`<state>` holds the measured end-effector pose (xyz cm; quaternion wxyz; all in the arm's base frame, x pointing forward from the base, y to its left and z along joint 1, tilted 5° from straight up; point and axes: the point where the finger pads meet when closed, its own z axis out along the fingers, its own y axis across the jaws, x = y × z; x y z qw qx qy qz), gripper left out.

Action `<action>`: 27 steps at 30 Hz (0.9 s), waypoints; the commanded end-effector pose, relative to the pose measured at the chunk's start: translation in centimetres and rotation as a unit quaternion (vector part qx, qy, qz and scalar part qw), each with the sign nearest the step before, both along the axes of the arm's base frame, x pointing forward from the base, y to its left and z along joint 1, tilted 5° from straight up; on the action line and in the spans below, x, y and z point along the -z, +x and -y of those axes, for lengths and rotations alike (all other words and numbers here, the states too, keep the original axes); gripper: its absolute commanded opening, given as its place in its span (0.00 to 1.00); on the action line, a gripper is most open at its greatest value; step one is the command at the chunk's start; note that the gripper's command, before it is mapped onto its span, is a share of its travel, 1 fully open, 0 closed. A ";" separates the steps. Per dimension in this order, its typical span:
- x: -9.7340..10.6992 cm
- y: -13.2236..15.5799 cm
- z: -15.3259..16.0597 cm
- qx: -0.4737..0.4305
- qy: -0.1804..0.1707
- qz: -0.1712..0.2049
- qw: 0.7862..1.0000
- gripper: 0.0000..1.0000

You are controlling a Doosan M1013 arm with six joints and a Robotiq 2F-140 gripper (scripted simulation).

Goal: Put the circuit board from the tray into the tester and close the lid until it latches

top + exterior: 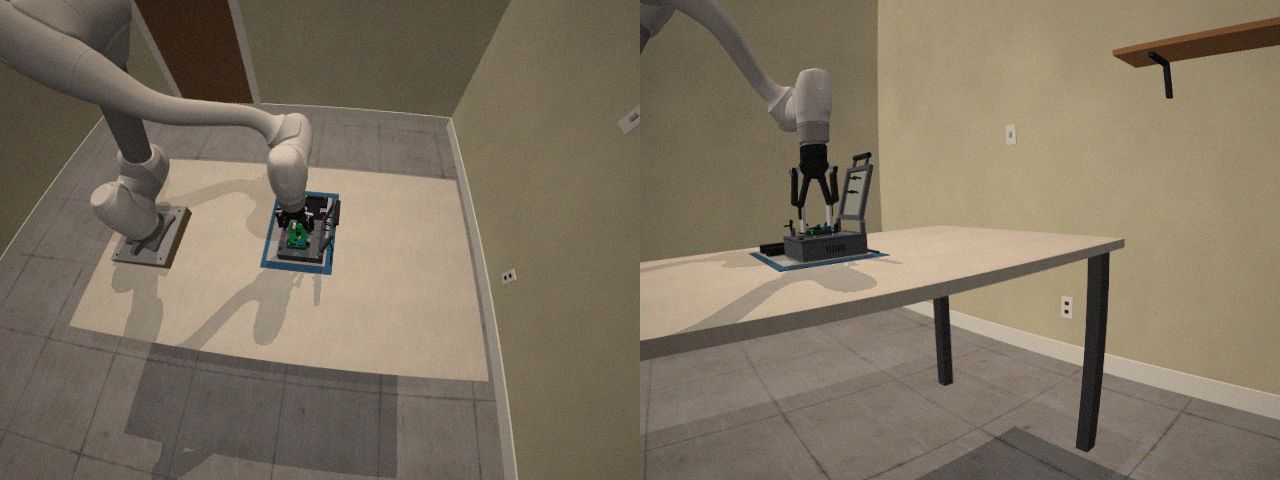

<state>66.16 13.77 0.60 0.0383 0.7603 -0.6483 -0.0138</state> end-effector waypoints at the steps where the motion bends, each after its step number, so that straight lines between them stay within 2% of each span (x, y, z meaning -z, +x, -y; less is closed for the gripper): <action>1: 0.0 0.0 0.0 0.000 0.000 0.000 1.000 0.46; 27: 0.3 0.0 0.0 0.000 0.000 0.000 1.000 0.46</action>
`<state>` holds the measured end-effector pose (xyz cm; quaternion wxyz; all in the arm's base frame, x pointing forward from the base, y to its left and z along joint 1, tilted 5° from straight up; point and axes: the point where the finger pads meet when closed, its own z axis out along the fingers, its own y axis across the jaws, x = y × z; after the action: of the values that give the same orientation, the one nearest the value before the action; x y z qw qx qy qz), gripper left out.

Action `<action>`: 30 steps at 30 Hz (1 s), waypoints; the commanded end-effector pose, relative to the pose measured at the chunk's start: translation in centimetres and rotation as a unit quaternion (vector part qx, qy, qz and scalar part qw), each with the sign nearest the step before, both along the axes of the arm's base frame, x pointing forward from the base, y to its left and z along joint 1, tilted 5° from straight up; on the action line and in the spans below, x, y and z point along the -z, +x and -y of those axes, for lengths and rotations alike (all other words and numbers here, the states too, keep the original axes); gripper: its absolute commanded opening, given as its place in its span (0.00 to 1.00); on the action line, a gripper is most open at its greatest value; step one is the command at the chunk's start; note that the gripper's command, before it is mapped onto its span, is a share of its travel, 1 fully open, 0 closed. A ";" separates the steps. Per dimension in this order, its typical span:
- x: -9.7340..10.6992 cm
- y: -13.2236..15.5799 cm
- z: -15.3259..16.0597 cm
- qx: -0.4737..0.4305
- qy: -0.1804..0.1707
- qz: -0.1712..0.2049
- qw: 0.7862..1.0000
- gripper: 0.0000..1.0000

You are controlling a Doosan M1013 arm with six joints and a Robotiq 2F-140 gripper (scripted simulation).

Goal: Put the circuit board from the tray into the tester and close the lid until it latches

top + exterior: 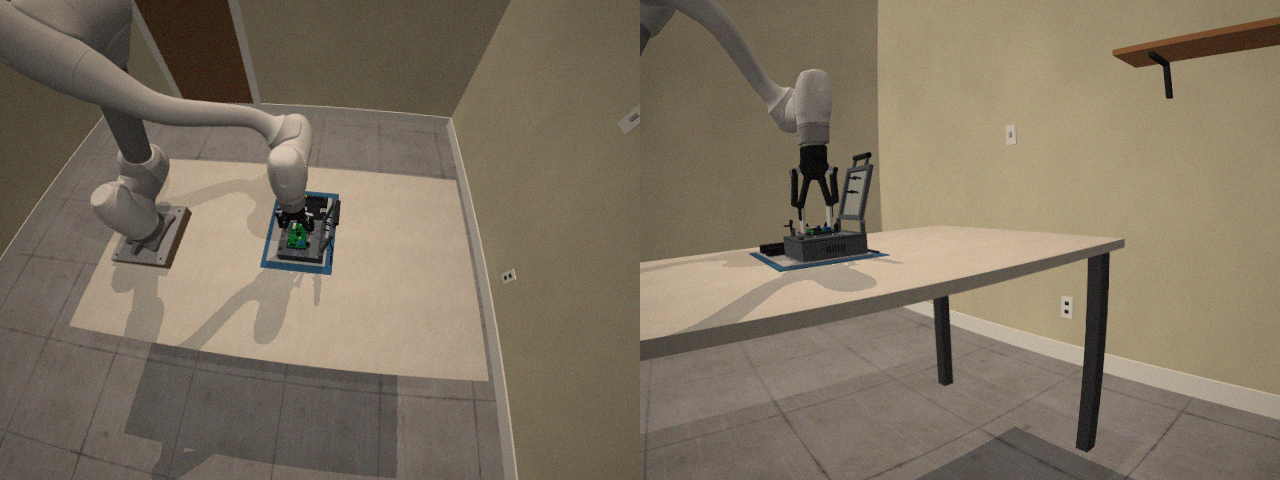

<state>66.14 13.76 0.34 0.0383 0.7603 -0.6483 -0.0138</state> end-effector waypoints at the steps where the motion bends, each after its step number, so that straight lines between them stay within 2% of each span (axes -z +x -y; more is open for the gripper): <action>1: 0.0 0.0 0.0 0.000 0.000 0.000 1.000 0.46; 8: 0.1 0.0 0.0 0.000 0.000 0.000 1.000 0.46; 9: 0.1 0.0 0.0 0.000 0.000 0.000 1.000 0.58; 30: 0.1 0.0 0.0 0.000 0.000 0.000 1.000 0.58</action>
<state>66.14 13.76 0.26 0.0383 0.7603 -0.6483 -0.0138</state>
